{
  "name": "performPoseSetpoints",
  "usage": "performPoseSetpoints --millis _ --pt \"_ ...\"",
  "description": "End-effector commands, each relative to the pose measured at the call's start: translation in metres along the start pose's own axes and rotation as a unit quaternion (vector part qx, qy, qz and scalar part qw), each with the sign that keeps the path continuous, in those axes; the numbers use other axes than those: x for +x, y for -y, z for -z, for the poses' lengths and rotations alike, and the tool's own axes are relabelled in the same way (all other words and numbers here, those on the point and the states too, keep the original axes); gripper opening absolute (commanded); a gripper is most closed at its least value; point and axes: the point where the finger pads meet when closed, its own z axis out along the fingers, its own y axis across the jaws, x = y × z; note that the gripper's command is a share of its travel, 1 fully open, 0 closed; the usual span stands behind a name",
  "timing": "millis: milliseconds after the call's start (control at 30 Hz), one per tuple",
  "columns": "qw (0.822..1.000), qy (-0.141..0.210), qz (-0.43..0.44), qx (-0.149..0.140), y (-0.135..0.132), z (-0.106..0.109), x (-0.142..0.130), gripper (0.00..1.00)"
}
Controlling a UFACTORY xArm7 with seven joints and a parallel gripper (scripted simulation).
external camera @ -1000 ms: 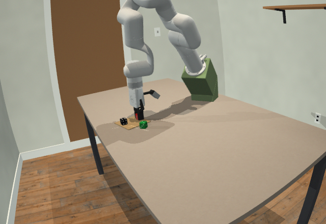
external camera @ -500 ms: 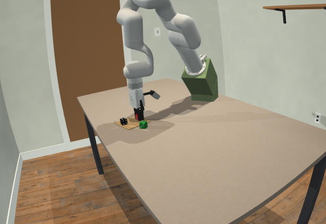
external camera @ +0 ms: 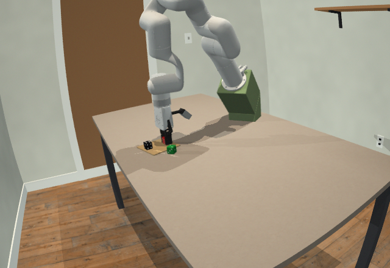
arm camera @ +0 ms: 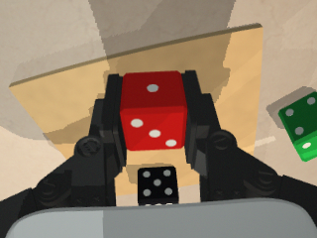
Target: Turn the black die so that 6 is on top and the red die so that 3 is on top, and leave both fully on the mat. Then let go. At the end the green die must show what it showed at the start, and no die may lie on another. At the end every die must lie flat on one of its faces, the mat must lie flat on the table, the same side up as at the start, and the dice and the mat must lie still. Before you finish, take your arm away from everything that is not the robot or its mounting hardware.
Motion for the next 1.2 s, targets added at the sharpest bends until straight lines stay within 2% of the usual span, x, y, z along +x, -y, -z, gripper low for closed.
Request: performPoseSetpoints --millis 0,800,833,900,933,1067,1100,1167 --pt "1.0 0.001 0.0 0.001 0.0005 0.0005 -0.0007 0.27" --pt "1.0 0.001 0.0 0.001 0.0005 0.0005 -0.0007 0.27" --pt "1.0 0.001 0.0 0.001 0.0005 0.0005 -0.0007 0.31" --pt "1.0 0.001 0.0 0.001 0.0005 0.0005 -0.0007 0.31" --pt "1.0 0.001 0.0 0.001 0.0005 0.0005 -0.0007 0.35" --pt "1.0 0.001 0.0 0.001 0.0005 0.0005 -0.0007 0.35" --pt "1.0 0.001 0.0 0.001 0.0005 0.0005 -0.0007 0.39" --pt "1.0 0.001 0.0 0.001 0.0005 0.0005 -0.0007 0.39"
